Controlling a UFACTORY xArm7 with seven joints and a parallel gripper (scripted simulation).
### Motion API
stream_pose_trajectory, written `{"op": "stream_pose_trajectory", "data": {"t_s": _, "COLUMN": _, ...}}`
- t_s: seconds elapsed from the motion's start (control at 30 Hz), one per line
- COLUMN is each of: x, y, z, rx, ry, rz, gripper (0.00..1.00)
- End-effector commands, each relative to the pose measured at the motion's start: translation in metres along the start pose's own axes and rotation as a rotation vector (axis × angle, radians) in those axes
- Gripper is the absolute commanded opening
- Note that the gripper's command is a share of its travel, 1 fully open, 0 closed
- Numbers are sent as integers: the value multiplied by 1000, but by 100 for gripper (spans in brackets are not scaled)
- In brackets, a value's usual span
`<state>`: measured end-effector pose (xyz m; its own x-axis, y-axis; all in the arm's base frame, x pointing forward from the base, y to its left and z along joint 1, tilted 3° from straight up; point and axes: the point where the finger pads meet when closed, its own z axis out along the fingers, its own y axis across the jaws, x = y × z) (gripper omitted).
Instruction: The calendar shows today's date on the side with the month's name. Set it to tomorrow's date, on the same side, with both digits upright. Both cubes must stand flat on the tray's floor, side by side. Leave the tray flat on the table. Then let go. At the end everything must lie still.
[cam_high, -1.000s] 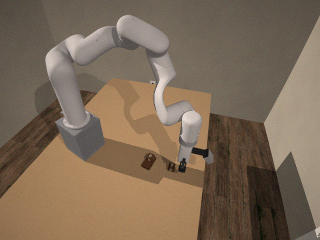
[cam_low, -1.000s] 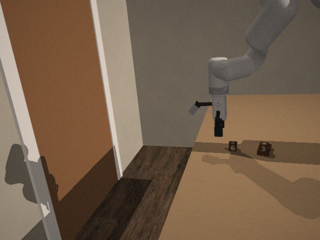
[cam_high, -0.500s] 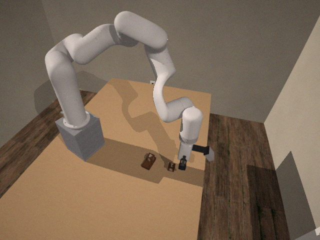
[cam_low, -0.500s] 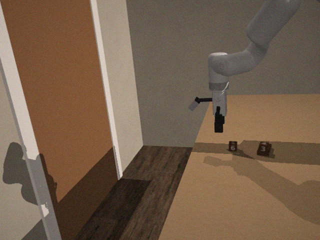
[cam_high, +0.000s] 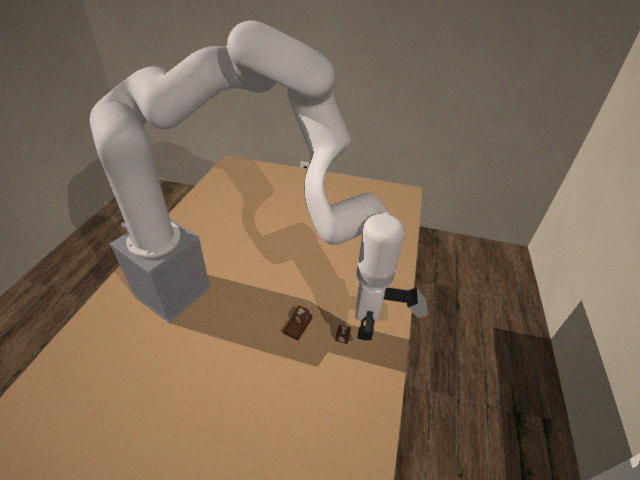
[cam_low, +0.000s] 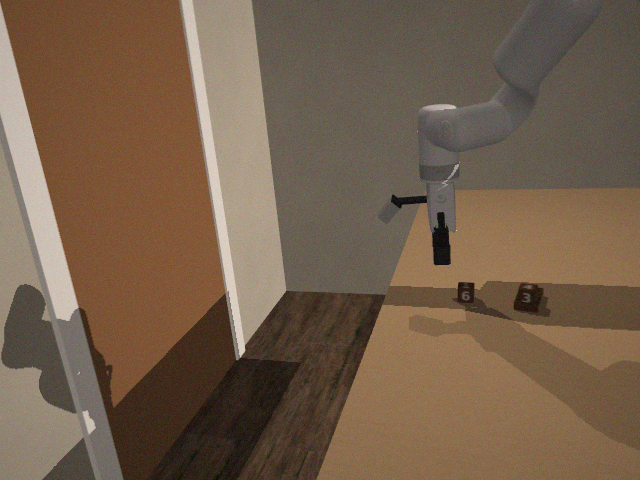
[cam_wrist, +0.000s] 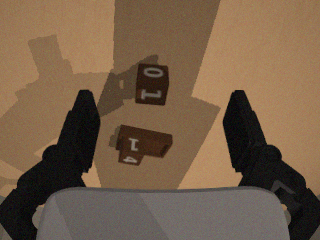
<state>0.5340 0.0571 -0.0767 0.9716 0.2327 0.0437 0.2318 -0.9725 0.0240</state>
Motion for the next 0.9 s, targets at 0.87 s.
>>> {"op": "stream_pose_trajectory", "data": {"t_s": 0.87, "x": -37, "y": -7, "z": -6, "rx": -3, "ry": 6, "rz": -1159, "gripper": 100}}
